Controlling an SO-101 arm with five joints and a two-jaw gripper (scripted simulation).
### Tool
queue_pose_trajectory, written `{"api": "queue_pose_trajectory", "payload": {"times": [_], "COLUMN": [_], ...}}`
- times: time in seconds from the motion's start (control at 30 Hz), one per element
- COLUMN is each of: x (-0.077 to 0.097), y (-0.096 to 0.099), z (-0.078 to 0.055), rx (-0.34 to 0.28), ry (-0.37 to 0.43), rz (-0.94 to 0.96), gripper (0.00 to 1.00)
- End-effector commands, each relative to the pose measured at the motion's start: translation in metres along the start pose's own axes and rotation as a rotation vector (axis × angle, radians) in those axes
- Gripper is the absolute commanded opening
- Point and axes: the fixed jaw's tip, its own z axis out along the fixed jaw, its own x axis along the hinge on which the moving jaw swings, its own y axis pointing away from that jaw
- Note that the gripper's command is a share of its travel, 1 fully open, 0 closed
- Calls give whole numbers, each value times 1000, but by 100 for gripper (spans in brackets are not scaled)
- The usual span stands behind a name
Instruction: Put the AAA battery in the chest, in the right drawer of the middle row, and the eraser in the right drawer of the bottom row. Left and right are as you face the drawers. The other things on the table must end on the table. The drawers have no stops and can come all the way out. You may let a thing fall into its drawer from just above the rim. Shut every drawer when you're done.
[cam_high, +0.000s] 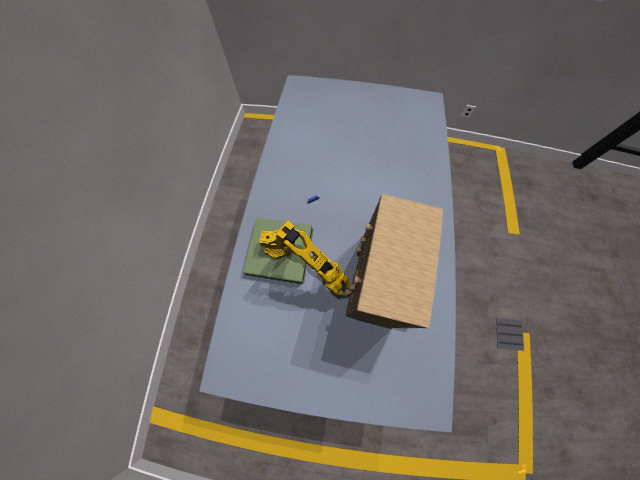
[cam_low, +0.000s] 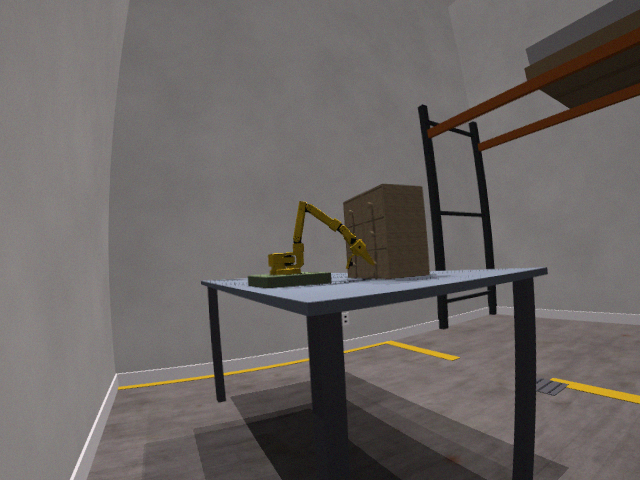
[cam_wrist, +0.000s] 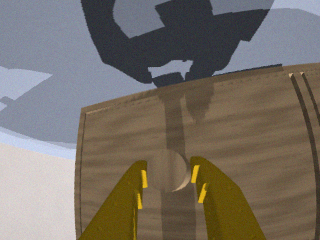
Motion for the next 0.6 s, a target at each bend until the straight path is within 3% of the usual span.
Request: {"api": "queue_pose_trajectory", "payload": {"times": [0.0,0.2,0.57], "x": [1,1,1], "y": [-1,0,0], "z": [0,0,0], "rx": [2,1,1], "ry": [4,3,3], "rz": [0,1,1], "gripper": [0,0,9]}}
